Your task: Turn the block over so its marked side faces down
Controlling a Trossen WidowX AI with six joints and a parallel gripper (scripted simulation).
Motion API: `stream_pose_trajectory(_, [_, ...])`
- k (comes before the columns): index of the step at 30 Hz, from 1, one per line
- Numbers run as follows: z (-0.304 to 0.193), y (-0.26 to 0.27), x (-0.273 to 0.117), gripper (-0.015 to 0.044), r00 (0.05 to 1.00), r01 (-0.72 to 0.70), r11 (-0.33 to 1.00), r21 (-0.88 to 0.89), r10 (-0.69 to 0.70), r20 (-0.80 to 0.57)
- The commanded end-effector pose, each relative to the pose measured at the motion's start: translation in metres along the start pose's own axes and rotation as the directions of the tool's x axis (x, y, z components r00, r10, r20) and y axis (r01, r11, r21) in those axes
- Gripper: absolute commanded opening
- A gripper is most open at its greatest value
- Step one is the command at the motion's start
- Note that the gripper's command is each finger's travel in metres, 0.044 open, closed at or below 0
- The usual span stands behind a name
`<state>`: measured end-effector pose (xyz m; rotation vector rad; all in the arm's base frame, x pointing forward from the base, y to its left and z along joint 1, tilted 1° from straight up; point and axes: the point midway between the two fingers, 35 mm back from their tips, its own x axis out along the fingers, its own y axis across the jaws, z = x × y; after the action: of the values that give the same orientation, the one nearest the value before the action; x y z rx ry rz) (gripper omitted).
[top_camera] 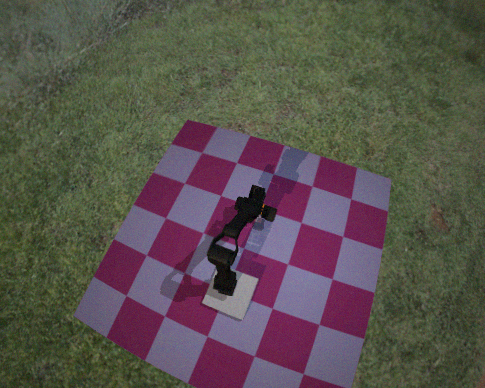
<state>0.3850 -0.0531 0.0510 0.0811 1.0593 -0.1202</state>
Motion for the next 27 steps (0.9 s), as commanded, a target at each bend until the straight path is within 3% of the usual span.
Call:
stream_pose_trajectory(1, [0.005,0.000,-0.002,0.0000,0.999,0.000,1.000,0.002,-0.001,0.034])
stream_pose_trajectory(27, [-0.006,0.000,0.029,0.0000,0.905,0.001,1.000,0.002,-0.002,0.426])
